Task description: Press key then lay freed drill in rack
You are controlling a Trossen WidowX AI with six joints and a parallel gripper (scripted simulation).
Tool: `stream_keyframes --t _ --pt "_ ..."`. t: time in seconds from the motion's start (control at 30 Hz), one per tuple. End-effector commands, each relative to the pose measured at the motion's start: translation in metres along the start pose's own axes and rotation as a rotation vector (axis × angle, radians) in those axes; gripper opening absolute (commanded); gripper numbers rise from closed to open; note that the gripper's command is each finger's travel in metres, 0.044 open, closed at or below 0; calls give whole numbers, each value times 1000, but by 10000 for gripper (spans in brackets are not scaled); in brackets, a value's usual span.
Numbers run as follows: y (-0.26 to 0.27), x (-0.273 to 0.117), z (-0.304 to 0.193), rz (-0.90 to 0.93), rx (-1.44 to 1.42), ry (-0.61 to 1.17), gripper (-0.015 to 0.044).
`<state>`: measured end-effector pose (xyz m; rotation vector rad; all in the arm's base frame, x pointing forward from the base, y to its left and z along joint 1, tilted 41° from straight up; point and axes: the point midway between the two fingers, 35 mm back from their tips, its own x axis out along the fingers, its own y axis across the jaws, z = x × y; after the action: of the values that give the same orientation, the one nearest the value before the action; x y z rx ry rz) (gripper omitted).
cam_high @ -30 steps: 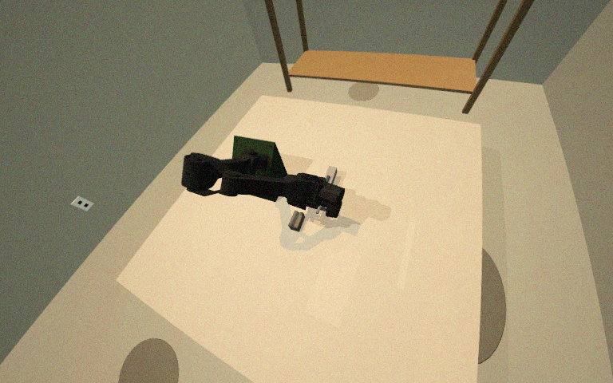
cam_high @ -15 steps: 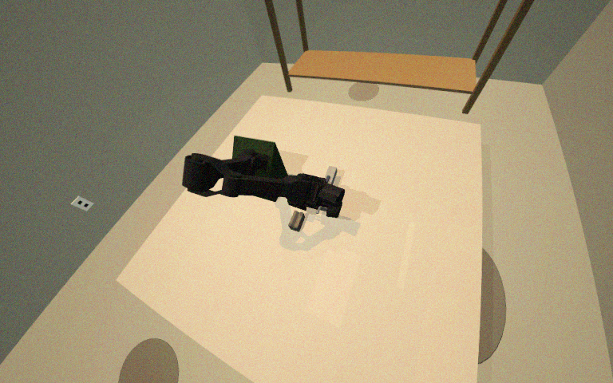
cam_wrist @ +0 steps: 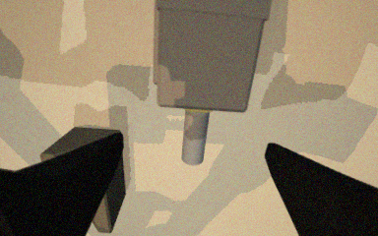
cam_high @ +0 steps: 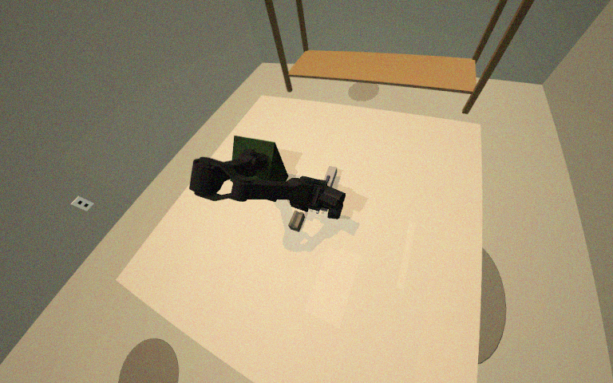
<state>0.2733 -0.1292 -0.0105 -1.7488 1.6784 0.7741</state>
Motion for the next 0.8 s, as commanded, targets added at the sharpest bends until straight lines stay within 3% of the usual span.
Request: stream_keyframes --t 0.0,0.43,0.77 --pt "2 6 2 2 -6 -2 440" --pt "3 23 7 3 -6 -1 440" --pt "2 21 5 2 -1 3 177"
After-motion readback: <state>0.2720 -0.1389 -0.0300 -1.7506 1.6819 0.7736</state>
